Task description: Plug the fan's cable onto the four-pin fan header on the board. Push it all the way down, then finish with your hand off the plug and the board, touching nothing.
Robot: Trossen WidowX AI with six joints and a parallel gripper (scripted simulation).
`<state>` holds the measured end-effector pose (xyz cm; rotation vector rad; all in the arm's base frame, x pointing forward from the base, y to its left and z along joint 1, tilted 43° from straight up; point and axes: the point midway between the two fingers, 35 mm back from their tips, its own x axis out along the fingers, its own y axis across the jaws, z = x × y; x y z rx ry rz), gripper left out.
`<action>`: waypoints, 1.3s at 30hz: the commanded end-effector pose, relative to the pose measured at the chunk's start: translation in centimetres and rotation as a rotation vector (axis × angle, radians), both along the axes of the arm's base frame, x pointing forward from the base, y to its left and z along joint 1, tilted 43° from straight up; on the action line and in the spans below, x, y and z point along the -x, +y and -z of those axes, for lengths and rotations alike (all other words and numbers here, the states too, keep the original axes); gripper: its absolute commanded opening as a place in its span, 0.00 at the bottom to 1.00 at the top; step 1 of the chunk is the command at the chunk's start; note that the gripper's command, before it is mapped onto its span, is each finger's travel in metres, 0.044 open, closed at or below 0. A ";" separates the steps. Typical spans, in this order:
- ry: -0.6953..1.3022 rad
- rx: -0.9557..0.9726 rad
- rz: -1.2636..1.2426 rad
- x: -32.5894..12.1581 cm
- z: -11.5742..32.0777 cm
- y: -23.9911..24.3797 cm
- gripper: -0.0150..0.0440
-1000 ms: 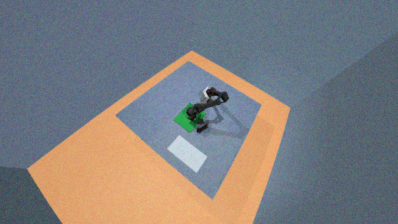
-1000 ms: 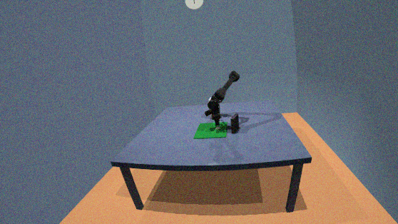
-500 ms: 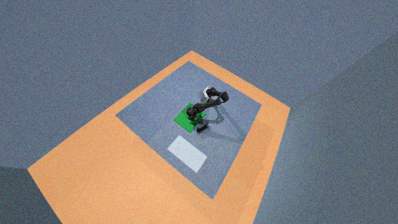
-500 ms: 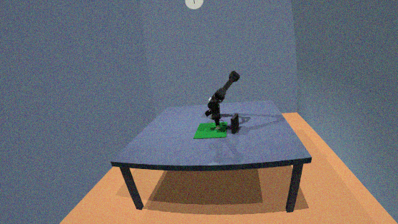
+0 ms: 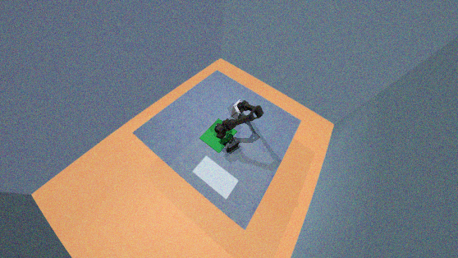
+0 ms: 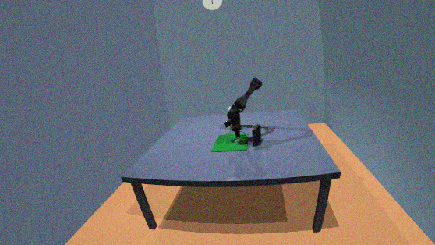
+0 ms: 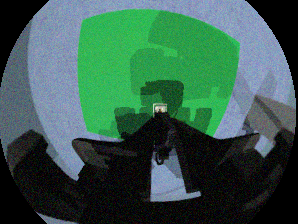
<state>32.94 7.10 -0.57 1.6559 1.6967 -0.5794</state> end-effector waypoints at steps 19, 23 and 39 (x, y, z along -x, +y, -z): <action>0.006 -0.004 0.007 0.2 0.3 0.3 0.25; 0.007 -0.004 0.007 0.2 0.4 0.3 0.25; 0.006 -0.004 0.007 0.2 0.5 0.5 0.25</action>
